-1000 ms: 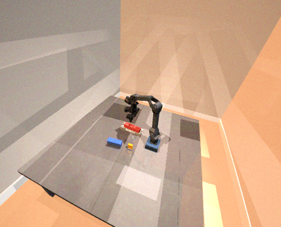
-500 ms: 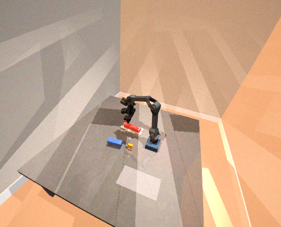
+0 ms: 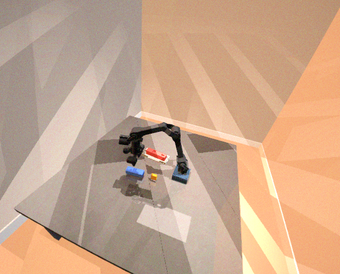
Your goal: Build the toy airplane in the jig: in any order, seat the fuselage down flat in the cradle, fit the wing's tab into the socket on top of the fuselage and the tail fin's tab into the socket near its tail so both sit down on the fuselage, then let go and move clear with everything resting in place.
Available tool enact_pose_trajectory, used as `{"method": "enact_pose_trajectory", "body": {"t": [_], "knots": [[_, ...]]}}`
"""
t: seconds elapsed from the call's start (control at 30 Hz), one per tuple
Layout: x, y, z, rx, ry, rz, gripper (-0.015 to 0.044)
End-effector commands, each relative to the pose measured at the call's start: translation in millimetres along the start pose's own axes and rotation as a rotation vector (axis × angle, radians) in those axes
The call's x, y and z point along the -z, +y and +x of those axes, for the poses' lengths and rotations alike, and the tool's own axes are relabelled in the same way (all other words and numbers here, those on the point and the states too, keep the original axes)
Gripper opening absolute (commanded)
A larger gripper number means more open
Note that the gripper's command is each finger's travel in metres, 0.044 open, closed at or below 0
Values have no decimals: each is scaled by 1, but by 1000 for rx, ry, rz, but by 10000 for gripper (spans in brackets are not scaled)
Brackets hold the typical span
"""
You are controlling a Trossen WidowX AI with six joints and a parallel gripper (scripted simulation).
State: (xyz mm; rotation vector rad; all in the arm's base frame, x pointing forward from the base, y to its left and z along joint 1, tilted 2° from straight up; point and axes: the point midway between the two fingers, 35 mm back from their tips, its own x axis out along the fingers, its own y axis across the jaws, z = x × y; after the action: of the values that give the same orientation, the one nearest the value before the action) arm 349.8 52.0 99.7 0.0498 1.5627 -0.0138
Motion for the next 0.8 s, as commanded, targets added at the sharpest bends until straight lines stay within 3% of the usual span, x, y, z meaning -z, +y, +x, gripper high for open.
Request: {"method": "enact_pose_trajectory", "body": {"t": [0.0,0.13,0.27,0.77], "knots": [[-1,27,3,-1,0,17,440],[-1,27,5,-1,0,17,440],[-1,27,38,-1,0,17,440],[-1,27,54,-1,0,17,440]]}}
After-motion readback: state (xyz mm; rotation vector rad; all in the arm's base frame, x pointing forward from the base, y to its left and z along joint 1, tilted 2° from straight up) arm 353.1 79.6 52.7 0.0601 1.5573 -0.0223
